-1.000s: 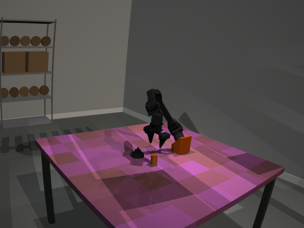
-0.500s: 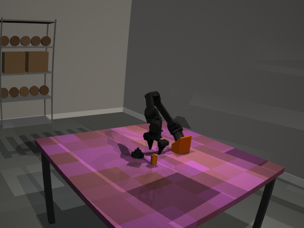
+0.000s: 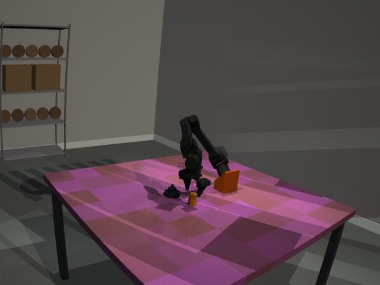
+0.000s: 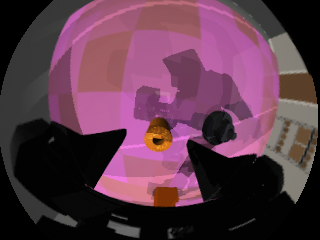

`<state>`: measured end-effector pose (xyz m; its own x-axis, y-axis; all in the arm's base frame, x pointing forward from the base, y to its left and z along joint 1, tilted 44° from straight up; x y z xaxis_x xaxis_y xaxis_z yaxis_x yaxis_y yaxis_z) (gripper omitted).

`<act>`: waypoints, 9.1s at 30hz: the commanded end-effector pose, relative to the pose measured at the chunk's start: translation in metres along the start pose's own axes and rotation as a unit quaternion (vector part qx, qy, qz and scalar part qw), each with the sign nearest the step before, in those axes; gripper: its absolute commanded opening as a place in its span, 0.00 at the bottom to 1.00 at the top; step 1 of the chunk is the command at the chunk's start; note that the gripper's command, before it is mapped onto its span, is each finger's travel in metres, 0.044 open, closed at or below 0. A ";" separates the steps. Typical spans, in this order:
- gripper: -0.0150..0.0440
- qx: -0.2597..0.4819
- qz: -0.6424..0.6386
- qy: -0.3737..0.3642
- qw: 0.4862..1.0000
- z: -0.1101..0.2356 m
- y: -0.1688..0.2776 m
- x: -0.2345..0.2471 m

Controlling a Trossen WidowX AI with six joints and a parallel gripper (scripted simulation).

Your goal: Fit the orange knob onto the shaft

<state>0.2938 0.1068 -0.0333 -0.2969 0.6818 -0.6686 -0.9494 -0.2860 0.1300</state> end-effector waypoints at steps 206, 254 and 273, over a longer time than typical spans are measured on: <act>0.25 0.005 0.106 0.007 0.994 0.010 0.018 -0.147; 0.25 0.006 0.209 0.006 0.978 0.012 0.017 -0.148; 0.25 0.006 0.209 0.006 0.978 0.010 0.018 -0.148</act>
<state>0.3185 0.0079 0.0753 -0.6559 0.5015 -0.5642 -0.7486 -0.5281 0.4008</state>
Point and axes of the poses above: the point midway between the two fingers, 35 mm back from their tips, its own z axis back along the fingers, its own x axis across the jaws, y = z × x, the point moved 1 cm from there along z, back along the fingers, and after that the axes turned 15 degrees about z, right-handed, at the moved point
